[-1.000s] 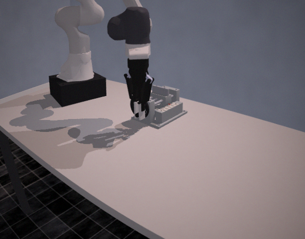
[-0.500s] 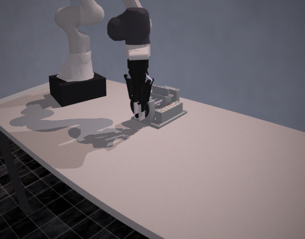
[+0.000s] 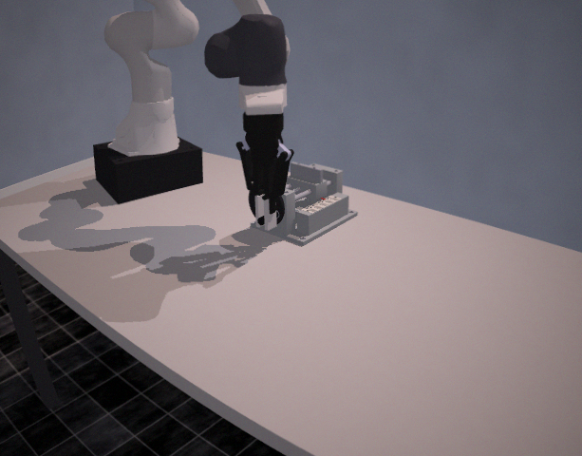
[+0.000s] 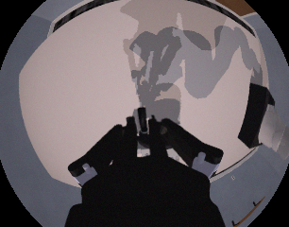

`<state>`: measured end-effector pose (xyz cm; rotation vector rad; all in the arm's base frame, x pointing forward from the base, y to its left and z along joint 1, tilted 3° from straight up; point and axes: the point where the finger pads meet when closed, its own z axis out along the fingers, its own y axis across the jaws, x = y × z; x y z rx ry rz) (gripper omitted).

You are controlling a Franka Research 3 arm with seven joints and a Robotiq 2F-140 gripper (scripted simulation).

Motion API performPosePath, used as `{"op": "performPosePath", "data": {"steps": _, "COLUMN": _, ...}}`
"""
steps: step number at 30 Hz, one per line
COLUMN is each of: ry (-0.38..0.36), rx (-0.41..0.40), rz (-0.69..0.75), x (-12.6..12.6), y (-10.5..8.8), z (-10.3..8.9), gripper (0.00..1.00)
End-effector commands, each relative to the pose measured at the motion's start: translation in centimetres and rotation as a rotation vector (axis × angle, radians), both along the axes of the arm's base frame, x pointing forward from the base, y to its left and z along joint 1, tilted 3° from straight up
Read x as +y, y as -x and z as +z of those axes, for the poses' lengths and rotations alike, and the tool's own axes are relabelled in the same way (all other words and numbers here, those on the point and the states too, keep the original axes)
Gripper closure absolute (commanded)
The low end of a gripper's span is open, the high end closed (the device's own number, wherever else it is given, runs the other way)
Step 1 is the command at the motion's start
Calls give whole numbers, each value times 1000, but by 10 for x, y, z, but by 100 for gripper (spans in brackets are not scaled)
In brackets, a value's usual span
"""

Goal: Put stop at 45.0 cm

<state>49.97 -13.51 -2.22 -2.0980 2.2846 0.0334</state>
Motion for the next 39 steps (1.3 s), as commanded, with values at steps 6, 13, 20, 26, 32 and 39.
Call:
{"op": "performPosePath", "data": {"steps": 6, "ry": 0, "rx": -1, "rz": -2, "x": 0, "y": 0, "z": -2, "gripper": 96}}
{"op": "performPosePath", "data": {"steps": 13, "ry": 0, "rx": -1, "rz": -2, "x": 0, "y": 0, "z": -2, "gripper": 96}}
{"op": "performPosePath", "data": {"steps": 20, "ry": 0, "rx": -1, "rz": -2, "x": 0, "y": 0, "z": -2, "gripper": 96}}
{"op": "performPosePath", "data": {"steps": 26, "ry": 0, "rx": -1, "rz": -2, "x": 0, "y": 1, "z": -2, "gripper": 96}}
{"op": "performPosePath", "data": {"steps": 32, "ry": 0, "rx": -1, "rz": -2, "x": 1, "y": 1, "z": -3, "gripper": 96}}
{"op": "performPosePath", "data": {"steps": 39, "ry": 0, "rx": -1, "rz": -2, "x": 1, "y": 2, "z": -5, "gripper": 96}}
